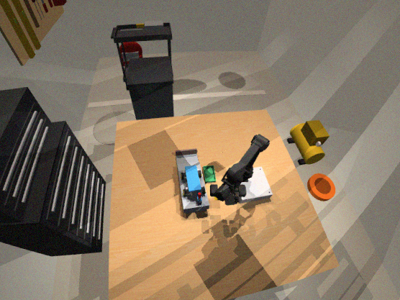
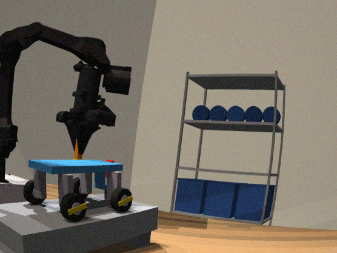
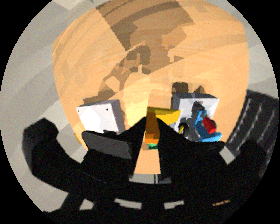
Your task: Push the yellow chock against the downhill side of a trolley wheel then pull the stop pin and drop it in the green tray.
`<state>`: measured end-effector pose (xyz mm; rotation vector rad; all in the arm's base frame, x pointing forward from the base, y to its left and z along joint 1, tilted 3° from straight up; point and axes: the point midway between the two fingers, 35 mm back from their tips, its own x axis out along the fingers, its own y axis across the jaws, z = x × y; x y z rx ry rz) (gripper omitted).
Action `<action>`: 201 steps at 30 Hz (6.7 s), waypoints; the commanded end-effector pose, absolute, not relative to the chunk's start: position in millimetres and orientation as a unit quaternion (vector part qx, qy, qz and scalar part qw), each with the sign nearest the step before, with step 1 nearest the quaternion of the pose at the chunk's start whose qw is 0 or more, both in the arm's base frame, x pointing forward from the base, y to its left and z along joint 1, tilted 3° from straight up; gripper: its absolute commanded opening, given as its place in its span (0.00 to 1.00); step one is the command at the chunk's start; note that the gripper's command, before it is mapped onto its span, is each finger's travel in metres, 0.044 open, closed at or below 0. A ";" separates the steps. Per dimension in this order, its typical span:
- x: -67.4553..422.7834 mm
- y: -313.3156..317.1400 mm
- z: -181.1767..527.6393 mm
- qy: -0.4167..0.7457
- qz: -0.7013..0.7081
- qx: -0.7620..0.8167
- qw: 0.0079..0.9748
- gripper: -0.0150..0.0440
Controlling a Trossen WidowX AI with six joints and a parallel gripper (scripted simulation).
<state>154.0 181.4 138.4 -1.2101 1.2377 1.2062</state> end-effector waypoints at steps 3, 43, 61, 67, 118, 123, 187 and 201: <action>154.8 181.2 141.5 0.512 0.495 -0.499 0.494 0.25; 154.7 181.1 141.5 0.706 0.073 -0.087 0.698 0.25; 154.8 181.2 141.5 0.695 -0.146 0.129 0.692 0.25; 154.8 181.2 141.5 0.677 -0.218 0.200 0.674 0.25; 189.5 100.2 134.9 0.533 -0.469 0.447 0.544 0.25; 196.2 84.9 134.0 0.532 -0.470 0.447 0.544 0.25; 274.2 -111.9 131.7 0.476 -0.528 0.504 0.490 0.25; 274.8 -113.8 131.7 0.344 -0.628 0.612 0.337 0.25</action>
